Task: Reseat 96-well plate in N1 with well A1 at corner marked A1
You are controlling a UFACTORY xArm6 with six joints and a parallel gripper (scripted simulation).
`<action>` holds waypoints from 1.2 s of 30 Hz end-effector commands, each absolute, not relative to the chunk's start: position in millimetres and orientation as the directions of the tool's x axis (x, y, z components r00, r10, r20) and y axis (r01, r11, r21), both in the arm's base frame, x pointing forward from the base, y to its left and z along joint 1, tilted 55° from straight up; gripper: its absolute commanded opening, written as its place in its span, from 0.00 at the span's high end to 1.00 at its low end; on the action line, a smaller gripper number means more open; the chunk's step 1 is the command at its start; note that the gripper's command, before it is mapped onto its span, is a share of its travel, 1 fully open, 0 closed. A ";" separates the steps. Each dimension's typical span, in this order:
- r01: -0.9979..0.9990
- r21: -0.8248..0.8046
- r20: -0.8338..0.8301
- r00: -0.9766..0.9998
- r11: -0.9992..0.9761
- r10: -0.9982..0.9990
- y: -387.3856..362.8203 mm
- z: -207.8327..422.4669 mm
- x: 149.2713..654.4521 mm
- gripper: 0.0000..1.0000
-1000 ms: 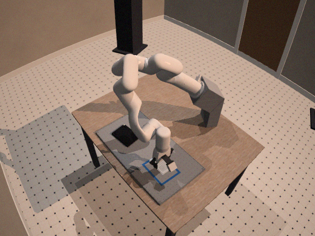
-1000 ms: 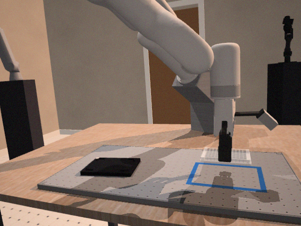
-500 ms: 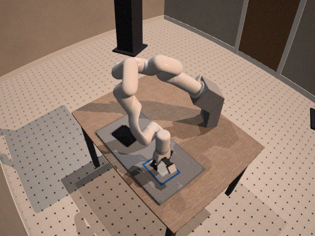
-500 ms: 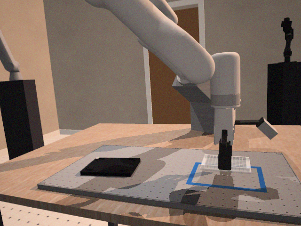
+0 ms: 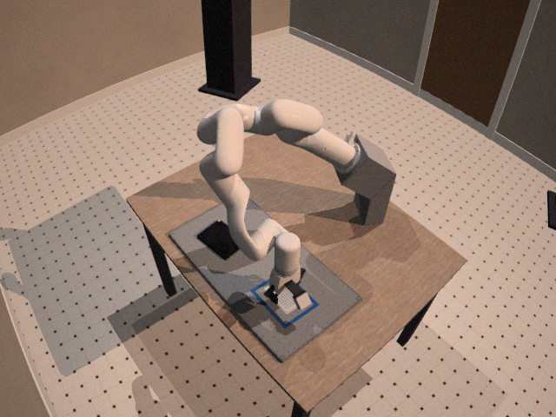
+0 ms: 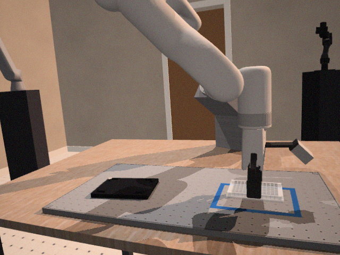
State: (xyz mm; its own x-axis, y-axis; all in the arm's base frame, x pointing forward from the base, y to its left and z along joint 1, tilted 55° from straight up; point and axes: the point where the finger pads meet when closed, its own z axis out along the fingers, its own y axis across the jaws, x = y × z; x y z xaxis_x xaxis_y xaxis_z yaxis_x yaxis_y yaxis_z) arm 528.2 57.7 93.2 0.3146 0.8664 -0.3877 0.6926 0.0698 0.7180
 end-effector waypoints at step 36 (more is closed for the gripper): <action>0.692 0.719 -0.387 0.314 0.070 0.867 56.9 91.9 530.6 1.00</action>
State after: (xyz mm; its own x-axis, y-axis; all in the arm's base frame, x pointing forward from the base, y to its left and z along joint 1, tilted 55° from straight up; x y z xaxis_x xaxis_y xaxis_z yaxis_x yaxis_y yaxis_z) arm 530.1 56.2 91.4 0.3146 0.8664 -0.3878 0.6926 0.0698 0.7179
